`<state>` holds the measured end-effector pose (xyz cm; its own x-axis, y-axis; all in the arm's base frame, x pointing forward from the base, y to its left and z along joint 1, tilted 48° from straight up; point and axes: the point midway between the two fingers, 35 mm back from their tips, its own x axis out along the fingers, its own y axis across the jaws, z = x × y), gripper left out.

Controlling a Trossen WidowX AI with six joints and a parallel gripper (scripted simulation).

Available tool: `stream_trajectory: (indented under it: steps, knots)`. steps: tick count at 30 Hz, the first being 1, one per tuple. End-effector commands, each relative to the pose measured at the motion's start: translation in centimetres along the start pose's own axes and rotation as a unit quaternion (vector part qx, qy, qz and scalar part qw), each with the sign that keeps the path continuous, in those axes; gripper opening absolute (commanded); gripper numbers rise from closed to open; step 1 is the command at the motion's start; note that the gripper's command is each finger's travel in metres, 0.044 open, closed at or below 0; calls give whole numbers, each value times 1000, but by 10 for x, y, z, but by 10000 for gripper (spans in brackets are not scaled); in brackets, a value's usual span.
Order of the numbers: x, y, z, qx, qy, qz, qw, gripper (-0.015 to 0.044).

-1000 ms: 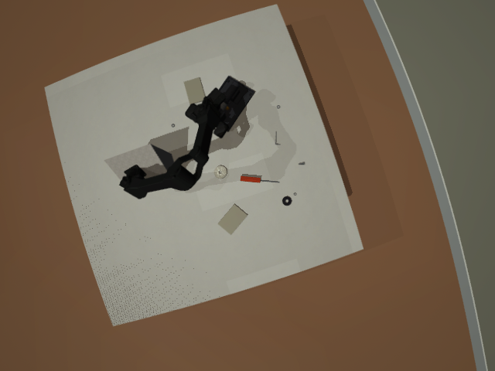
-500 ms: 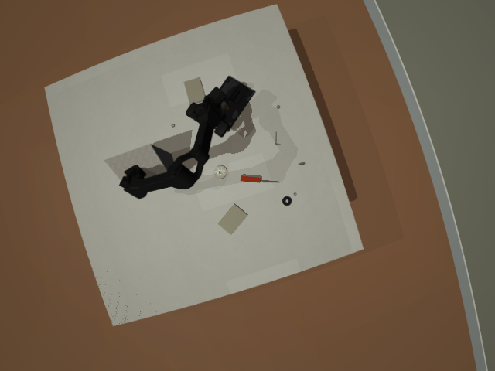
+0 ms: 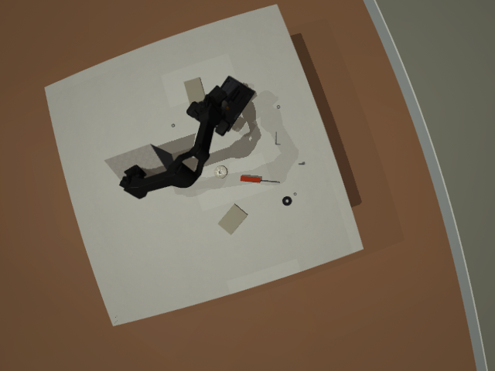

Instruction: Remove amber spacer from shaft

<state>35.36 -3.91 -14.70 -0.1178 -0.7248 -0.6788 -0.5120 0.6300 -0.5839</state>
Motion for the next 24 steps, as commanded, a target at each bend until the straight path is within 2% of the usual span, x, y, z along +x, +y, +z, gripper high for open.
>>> stream_trajectory:
  steps: [1, 24]
  knots:
    - [0, 0, 3, 1, -1, 1, 1000, 0]
    - [0, 0, 11, 1, -1, 1, 1000, 0]
